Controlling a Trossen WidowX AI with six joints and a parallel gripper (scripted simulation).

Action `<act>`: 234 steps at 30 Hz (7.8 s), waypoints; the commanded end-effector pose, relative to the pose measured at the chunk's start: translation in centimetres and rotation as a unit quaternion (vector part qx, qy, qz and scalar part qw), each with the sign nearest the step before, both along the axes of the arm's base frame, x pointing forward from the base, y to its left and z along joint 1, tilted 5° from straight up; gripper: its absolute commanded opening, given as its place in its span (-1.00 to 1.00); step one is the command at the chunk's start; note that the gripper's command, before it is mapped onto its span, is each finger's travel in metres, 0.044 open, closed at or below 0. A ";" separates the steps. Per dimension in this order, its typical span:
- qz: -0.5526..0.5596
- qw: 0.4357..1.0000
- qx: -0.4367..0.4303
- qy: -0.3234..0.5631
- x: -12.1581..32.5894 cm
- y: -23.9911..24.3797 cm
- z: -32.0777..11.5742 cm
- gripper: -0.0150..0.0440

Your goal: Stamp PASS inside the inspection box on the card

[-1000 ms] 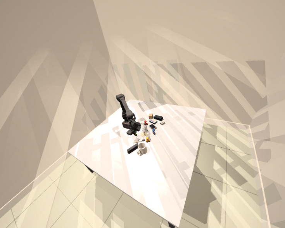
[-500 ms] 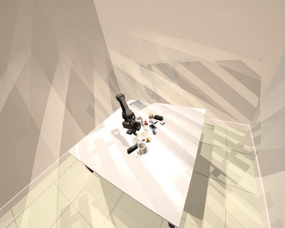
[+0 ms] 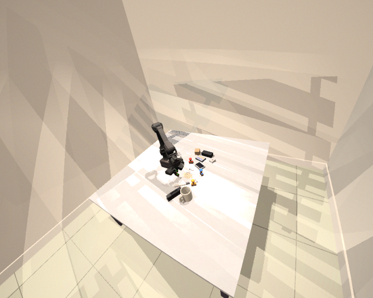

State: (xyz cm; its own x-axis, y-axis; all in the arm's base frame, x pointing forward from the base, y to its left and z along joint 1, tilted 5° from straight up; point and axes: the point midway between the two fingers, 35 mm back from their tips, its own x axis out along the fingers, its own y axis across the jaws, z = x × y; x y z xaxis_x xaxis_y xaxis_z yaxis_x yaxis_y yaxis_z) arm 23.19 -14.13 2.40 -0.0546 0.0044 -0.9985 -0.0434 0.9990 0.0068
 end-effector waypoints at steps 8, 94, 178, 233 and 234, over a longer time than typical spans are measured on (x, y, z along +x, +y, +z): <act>-0.002 1.000 -0.004 -0.004 1.6 1.5 0.6 -0.49; 0.000 1.000 0.007 -0.007 8.8 23.7 -1.6 -0.49; 0.003 1.000 0.007 -0.007 8.6 23.8 -4.9 -0.49; 0.003 1.000 0.007 -0.007 8.5 23.8 -5.2 -0.49; 0.003 1.000 0.007 -0.007 8.5 23.8 -5.2 -0.49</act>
State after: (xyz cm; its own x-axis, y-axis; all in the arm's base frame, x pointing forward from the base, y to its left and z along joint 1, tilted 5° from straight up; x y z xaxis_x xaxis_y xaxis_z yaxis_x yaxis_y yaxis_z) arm 31.73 9.60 -2.44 -0.0379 0.0142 -0.9992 -0.0505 0.9986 0.0161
